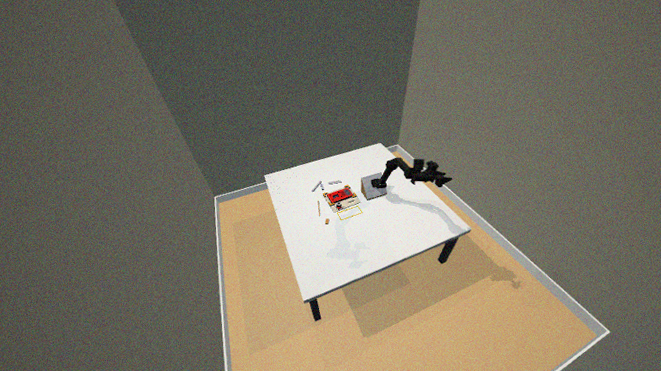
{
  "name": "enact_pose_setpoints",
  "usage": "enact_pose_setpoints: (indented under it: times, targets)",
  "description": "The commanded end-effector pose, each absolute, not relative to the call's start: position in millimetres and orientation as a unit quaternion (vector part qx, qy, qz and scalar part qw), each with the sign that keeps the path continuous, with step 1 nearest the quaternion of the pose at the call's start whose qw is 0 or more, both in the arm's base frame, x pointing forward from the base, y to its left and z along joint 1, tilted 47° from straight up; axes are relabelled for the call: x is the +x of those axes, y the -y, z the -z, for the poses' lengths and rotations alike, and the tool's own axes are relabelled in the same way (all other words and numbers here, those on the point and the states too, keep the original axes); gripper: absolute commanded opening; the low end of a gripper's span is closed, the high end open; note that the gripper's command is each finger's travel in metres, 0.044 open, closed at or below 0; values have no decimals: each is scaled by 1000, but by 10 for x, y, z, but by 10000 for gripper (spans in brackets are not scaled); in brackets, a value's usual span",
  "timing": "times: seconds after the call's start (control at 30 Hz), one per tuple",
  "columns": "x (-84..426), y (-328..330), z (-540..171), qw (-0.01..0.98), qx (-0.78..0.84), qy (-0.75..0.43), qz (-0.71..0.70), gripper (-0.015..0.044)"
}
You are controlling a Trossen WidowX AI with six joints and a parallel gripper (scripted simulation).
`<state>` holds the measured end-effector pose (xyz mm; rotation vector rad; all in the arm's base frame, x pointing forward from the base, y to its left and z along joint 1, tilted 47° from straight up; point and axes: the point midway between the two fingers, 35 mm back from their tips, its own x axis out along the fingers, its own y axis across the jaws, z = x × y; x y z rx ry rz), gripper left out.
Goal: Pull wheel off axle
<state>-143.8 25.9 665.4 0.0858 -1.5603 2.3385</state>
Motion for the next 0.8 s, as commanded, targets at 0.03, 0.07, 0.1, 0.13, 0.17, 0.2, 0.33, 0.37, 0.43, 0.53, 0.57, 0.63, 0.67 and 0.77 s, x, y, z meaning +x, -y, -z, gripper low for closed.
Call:
enact_pose_setpoints:
  times: [0.03,0.07,0.1,0.13,0.17,0.2,0.33,0.37,0.43,0.53,0.57,0.63,0.67,0.77]
  targets:
    - [-1432,-287,-6655,168,29,545,-821,348]
    - [-1423,-322,-6657,174,28,541,-822,321]
    - [-1410,-371,-6659,182,27,536,-824,300]
    - [-1393,-432,-6661,193,25,530,-825,300]
    - [-1375,-487,-6663,202,23,525,-827,300]
    - [-1361,-528,-6663,209,22,521,-827,300]
    - [-1247,-844,-6645,245,14,490,-836,300]
    - [-1194,-966,-6633,259,10,478,-839,300]
    - [-1068,-1220,-6598,289,4,451,-844,300]
    - [-842,-1582,-6524,334,-5,411,-848,300]
    - [-758,-1696,-6493,349,-7,397,-849,300]
    - [-578,-1914,-6423,380,-12,368,-849,300]
    - [-538,-1935,-6419,391,-15,371,-842,300]
    - [-330,-2093,-6360,434,-25,360,-825,300]
